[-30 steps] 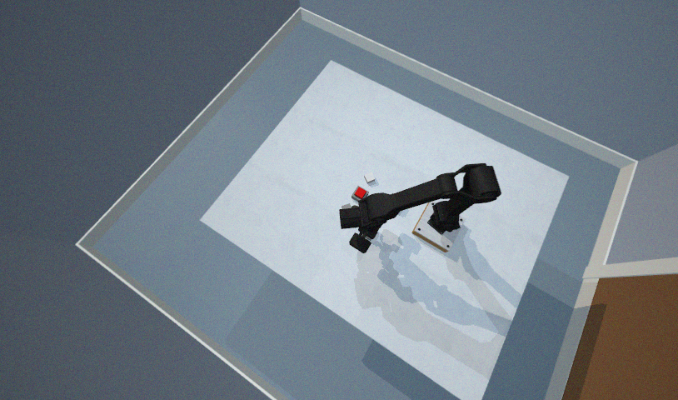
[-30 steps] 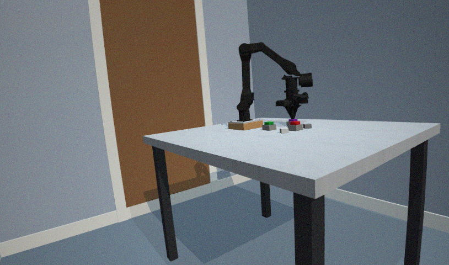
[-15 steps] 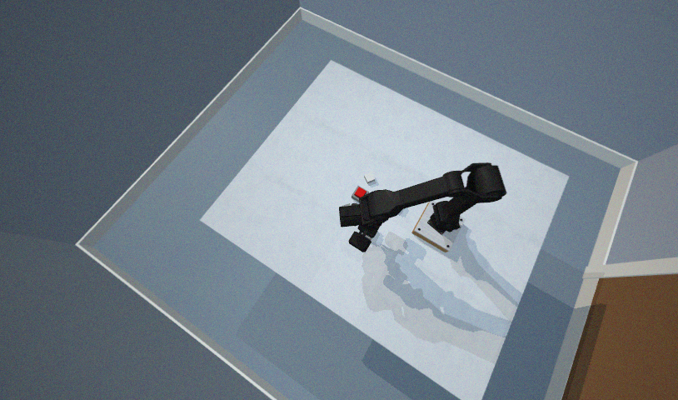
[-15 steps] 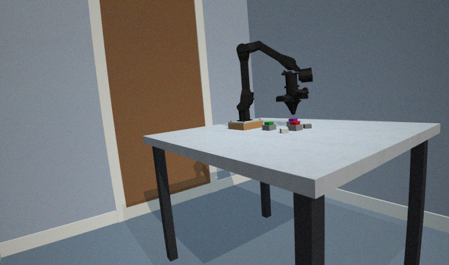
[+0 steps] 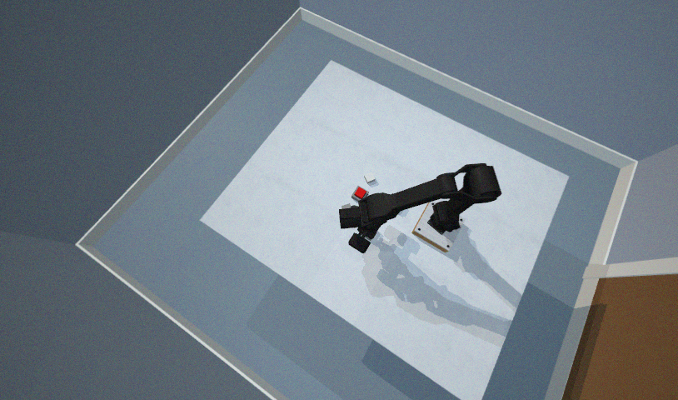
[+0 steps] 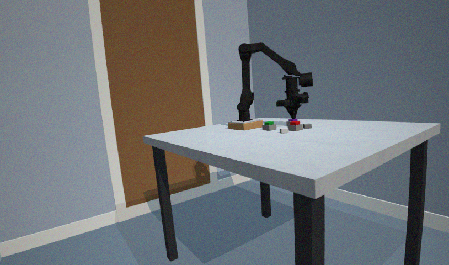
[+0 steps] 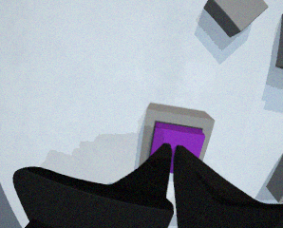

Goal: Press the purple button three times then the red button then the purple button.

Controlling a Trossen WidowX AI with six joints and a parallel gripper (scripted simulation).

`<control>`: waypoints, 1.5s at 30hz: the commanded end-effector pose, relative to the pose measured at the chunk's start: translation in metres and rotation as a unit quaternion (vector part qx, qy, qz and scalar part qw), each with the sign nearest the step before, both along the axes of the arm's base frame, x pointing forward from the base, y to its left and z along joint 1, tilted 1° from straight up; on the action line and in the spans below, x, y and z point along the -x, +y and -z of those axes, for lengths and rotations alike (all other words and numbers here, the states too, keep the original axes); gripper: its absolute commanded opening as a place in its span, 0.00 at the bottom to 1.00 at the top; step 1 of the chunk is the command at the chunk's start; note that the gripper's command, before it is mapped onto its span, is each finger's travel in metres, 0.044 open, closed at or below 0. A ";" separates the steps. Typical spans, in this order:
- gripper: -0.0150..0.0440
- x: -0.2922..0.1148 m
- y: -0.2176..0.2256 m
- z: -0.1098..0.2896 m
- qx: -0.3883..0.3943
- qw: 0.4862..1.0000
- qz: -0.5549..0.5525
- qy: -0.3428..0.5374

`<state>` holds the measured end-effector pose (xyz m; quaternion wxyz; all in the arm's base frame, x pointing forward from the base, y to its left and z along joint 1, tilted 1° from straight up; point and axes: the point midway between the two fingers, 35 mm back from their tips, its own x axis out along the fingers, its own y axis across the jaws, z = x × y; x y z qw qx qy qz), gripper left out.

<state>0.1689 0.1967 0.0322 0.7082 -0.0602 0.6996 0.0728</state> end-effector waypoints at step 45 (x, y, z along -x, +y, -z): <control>0.29 0.002 -0.003 -0.027 0.006 1.000 -0.002 0.002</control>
